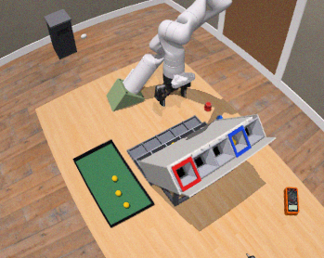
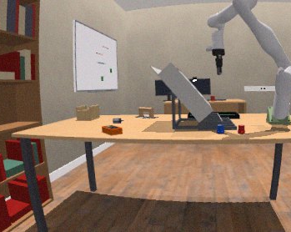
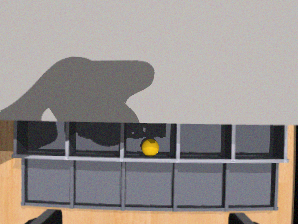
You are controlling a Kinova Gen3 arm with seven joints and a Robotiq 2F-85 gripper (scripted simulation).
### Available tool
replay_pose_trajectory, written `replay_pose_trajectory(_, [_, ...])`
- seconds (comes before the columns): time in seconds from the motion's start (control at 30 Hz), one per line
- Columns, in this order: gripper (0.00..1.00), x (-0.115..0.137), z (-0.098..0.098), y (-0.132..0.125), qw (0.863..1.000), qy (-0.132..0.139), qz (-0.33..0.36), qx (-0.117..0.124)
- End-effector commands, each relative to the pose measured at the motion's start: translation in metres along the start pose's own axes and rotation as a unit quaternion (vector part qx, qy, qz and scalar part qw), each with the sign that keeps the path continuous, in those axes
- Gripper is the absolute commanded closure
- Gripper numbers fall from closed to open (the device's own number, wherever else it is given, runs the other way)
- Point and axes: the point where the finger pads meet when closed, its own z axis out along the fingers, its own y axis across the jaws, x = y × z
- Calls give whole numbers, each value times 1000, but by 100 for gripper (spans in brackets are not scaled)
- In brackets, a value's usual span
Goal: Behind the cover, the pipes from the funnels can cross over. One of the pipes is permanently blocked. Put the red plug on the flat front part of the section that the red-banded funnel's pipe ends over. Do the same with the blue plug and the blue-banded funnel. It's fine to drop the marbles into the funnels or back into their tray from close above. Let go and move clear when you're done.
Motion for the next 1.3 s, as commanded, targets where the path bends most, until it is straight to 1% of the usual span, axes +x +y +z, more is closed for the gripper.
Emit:
replay_pose_trajectory(0.0, [0, 0, -1, 0, 1000, 1, 0, -1])
replay_pose_trajectory(0.13, [0, 0, -1, 0, 1000, 1, 0, -1])
replay_pose_trajectory(0.17, [50, 0, -1, 0, 1000, 1, 0, -1])
replay_pose_trajectory(1.27, [50, 0, -1, 0, 1000, 1, 0, -1])
